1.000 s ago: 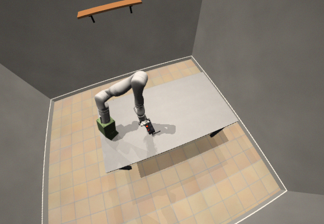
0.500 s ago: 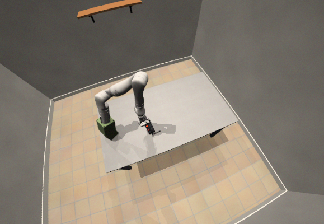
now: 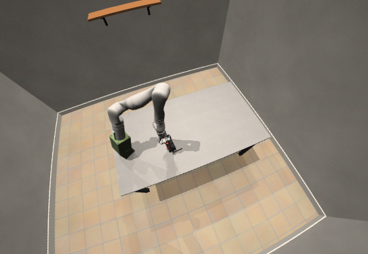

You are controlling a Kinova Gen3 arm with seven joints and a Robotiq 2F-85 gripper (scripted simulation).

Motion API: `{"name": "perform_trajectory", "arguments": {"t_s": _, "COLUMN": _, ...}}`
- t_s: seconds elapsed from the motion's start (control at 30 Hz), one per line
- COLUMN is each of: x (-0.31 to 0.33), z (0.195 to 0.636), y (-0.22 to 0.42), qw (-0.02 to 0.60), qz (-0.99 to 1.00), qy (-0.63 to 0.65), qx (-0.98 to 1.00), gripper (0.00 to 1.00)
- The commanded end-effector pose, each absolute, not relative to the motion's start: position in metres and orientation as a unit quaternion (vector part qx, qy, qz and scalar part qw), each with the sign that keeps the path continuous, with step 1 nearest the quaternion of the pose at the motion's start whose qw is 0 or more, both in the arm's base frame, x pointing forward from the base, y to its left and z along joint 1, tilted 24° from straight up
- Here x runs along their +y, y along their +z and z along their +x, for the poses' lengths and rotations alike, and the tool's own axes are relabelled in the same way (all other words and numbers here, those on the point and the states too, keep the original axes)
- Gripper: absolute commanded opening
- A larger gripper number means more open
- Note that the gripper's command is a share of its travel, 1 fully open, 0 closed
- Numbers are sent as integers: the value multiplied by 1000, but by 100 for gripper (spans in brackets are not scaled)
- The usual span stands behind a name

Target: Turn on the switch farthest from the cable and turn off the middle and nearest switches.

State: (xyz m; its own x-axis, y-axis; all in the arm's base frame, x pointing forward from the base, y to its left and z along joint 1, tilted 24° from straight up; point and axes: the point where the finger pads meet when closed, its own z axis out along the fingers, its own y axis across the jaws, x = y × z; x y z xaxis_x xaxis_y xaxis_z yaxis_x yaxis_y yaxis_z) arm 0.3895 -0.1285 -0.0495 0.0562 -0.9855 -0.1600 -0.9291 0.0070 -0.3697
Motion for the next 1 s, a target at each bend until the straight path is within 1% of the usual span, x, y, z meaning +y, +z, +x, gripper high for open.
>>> {"name": "perform_trajectory", "arguments": {"t_s": 0.0, "x": -125, "z": 390, "y": -53, "qw": 192, "qz": -703, "qy": -70, "qx": 681, "gripper": 0}}
{"name": "perform_trajectory", "arguments": {"t_s": 0.97, "x": -121, "z": 398, "y": -74, "qw": 192, "qz": -703, "qy": -70, "qx": 681, "gripper": 0}}
